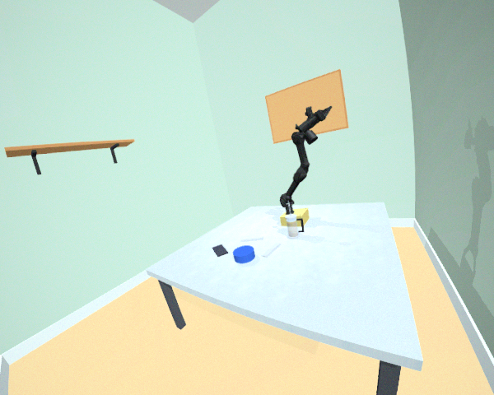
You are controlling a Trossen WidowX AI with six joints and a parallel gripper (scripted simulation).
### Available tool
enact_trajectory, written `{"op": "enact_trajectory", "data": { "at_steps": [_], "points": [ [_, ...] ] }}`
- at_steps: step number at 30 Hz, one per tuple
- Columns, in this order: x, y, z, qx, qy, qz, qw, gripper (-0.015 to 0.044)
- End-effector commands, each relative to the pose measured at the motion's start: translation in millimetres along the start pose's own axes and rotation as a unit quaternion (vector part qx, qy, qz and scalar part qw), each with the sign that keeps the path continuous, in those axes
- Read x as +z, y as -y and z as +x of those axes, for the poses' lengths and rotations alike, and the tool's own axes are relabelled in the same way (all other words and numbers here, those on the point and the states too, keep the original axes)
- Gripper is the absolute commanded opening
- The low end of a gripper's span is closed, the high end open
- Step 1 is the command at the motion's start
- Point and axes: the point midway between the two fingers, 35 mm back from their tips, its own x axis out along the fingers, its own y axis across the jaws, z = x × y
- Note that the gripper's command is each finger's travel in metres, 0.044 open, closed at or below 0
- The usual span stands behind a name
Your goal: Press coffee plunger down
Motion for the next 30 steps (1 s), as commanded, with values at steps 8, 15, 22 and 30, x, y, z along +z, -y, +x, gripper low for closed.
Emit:
{"op": "enact_trajectory", "data": {
  "at_steps": [8,15,22,30],
  "points": [
    [19,-49,0,0.053,0.040,0.024,0.998,0.0440],
    [57,-121,-15,0.130,0.113,0.064,0.983,0.0440],
    [91,-186,-47,0.230,0.175,0.146,0.946,0.0440],
    [128,-254,-113,0.379,0.230,0.273,0.854,0.0440]
  ]
}}
